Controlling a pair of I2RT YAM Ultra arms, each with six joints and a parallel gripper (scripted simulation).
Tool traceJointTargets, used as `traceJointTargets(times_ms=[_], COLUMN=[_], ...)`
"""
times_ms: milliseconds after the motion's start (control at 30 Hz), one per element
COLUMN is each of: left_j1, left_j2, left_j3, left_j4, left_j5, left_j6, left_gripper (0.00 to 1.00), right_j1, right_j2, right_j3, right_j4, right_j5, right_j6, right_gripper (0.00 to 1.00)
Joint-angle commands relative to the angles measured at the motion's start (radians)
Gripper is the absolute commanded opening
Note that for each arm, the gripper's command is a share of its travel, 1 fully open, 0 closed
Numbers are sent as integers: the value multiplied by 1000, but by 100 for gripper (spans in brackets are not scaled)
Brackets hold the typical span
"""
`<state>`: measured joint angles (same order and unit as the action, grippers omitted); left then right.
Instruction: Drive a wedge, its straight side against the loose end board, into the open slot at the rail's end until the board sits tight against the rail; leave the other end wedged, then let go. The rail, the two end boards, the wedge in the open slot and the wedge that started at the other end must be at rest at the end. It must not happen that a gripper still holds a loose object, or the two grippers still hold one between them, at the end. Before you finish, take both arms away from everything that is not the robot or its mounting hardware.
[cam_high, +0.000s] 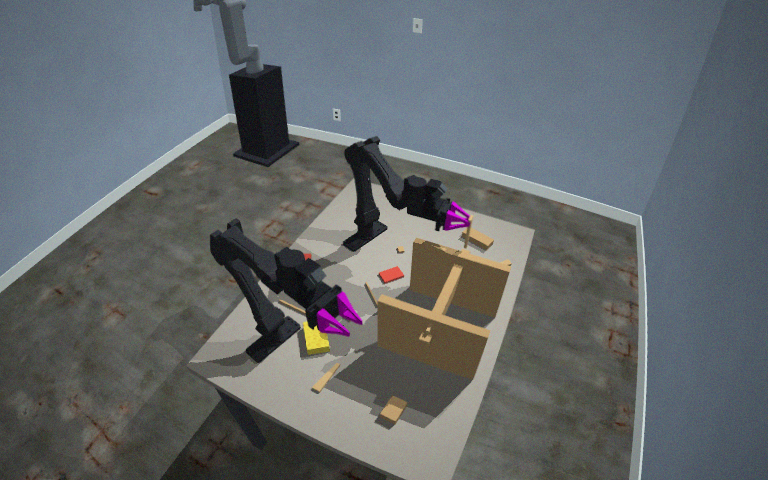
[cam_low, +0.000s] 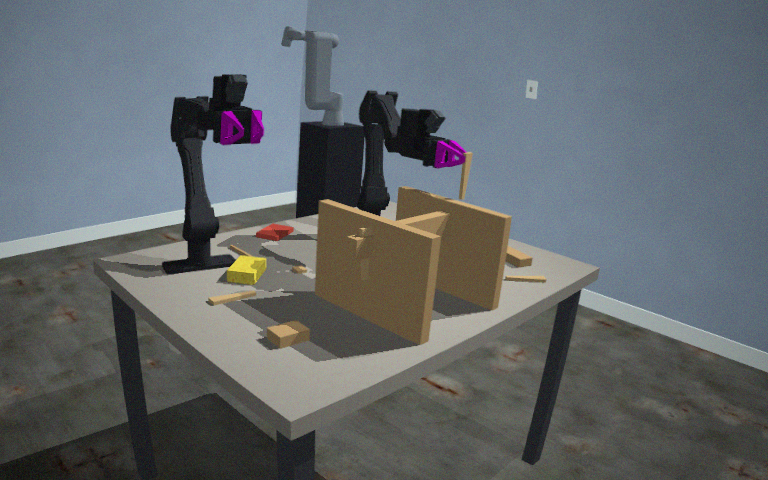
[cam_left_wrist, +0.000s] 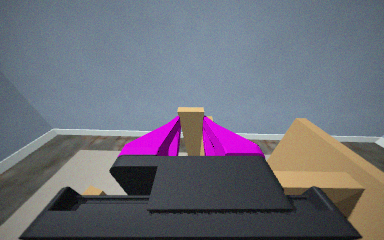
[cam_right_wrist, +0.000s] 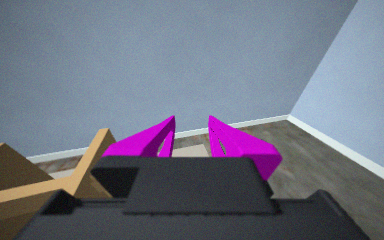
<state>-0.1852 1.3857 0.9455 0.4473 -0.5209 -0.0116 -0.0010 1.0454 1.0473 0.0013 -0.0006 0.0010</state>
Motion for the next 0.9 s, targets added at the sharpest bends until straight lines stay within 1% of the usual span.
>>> traceJointTargets(times_ms=[0, 100, 133, 267, 300, 333, 367, 467, 600, 800, 833, 867], left_j1=[-28, -40, -39, -29, -10, -29, -36, -26, -10, -25, -22, -22], left_j2=[24, 27, 17, 13, 29, 38, 19, 18, 25, 17, 42, 36], left_j3=[38, 43, 47, 48, 47, 48, 47, 48, 4, 22, -13, -7], left_j4=[22, 23, -2, 10, -3, -4, -5, -6, -10, 2, 30, 28], left_j5=[-56, -50, -42, -39, -17, -12, -11, -7, -4, -3, -4, -4], left_j6=[16, 14, 3, 2, -6, -6, -6, -7, -9, -3, -7, -7], left_gripper=[2, 2, 2, 2, 2, 2, 2, 2, 2, 2, 2, 2], right_j1=[11, 11, 11, 11, 11, 11, 11, 11, 11, 11, 11, 11], right_j2=[1, 1, 1, 1, 1, 1, 1, 1, 1, 1, 1, 1], right_j3=[38, 38, 38, 38, 38, 38, 38, 38, 38, 38, 38, 38], right_j4=[-10, -10, -10, -10, -10, -10, -10, -10, -10, -10, -10, -10], right_j5=[7, 7, 7, 7, 7, 7, 7, 7, 7, 7, 7, 7], right_j6=[-5, -5, -5, -5, -5, -5, -5, -5, -5, -5, -5, -5], right_gripper=[41, 41, 41, 41, 41, 41, 41, 41, 41, 41, 41, 41])
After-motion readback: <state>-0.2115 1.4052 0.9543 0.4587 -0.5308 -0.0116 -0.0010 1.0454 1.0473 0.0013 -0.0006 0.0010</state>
